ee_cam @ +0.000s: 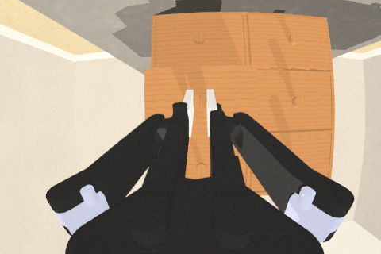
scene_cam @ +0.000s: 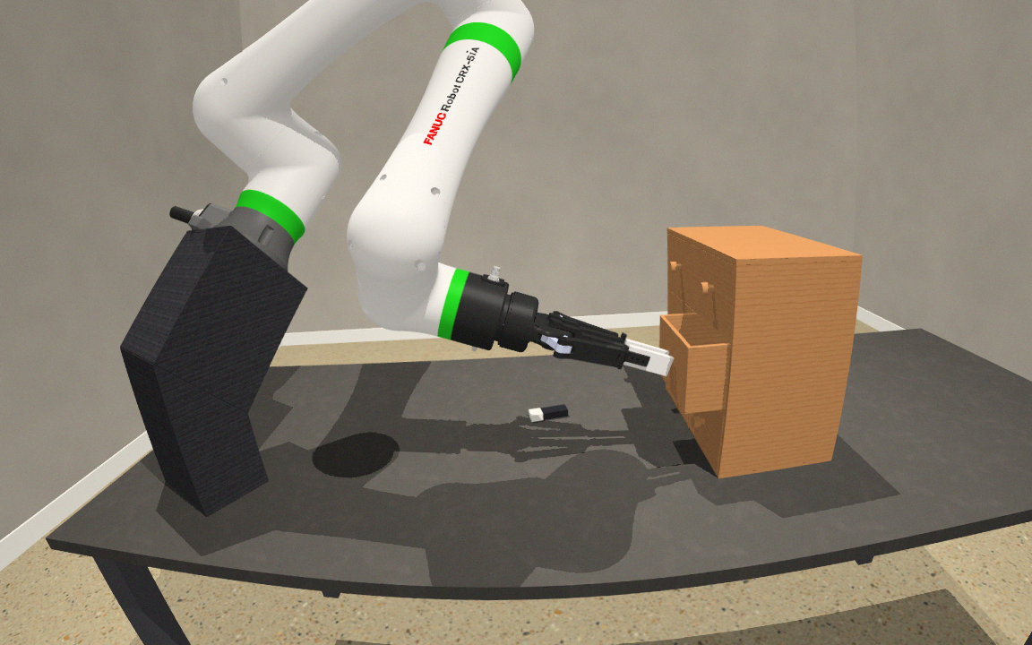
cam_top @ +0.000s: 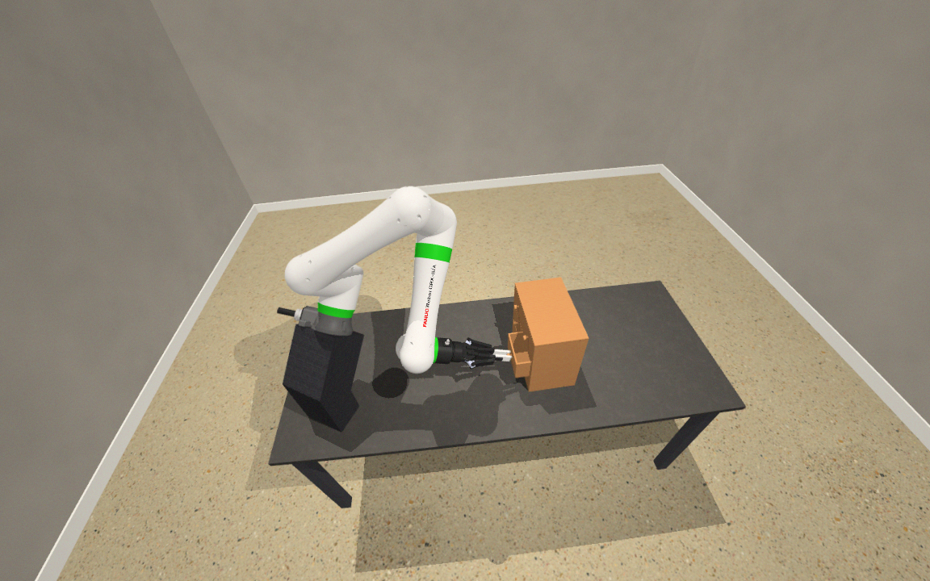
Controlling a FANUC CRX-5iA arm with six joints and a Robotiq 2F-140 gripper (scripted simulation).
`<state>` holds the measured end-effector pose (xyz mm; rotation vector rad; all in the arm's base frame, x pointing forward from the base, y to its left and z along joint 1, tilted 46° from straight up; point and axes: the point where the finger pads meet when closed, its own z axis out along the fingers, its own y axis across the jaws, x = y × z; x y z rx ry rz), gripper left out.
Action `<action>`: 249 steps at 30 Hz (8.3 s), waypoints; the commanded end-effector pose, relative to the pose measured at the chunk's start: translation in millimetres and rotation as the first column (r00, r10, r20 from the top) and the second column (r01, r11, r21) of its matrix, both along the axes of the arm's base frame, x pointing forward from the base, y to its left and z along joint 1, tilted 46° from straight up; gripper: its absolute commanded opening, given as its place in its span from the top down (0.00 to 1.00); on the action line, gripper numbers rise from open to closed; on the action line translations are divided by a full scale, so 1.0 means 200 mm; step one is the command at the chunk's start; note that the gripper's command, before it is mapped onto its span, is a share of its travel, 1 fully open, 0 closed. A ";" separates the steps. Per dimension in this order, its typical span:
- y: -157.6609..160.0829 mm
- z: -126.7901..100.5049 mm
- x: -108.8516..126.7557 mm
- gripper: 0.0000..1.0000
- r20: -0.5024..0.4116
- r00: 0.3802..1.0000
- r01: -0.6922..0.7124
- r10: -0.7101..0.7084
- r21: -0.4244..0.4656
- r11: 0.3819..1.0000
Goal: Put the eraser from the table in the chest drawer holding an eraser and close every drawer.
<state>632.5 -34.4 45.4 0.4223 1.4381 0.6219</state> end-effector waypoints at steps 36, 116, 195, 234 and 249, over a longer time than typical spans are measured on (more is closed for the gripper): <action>0.01 -0.02 -0.06 0.92 0.000 1.000 0.000 0.000 0.000 1.000; -0.01 -0.12 -0.61 0.80 -0.073 0.996 -0.058 0.057 -0.011 0.998; -0.24 0.03 -1.21 0.00 -0.785 0.355 -0.651 0.508 0.183 0.737; -0.65 0.49 -1.44 0.00 -0.785 0.355 -0.651 0.508 0.183 0.737; -0.69 0.58 -1.32 0.00 -0.785 0.355 -0.651 0.508 0.183 0.737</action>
